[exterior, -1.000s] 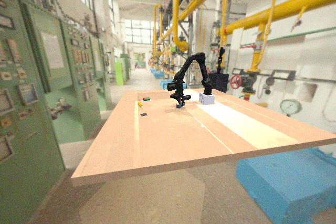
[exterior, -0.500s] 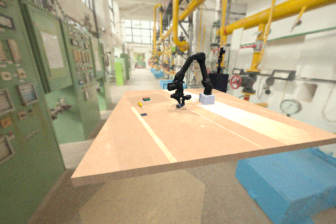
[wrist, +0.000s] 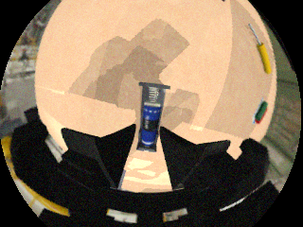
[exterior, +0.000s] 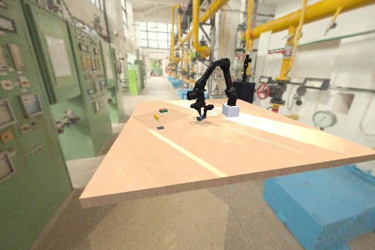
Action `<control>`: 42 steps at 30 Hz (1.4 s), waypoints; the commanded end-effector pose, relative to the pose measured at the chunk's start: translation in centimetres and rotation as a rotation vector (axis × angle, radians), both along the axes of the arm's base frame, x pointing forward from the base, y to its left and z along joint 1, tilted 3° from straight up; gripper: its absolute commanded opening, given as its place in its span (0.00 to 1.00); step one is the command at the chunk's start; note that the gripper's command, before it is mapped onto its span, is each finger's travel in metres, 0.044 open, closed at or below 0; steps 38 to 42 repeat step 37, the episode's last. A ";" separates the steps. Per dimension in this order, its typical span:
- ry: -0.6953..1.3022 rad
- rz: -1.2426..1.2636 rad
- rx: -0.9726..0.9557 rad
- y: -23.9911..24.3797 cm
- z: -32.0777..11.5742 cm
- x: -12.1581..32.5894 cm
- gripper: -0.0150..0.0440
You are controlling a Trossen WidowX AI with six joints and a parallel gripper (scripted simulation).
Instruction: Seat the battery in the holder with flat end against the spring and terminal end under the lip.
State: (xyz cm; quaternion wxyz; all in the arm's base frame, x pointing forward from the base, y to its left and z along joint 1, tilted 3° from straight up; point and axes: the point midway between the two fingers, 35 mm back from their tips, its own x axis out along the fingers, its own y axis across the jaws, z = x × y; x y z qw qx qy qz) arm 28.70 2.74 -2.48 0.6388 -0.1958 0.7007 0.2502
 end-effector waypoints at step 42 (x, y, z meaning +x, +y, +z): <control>-0.009 0.002 0.001 -0.4 7.8 -0.4 1.00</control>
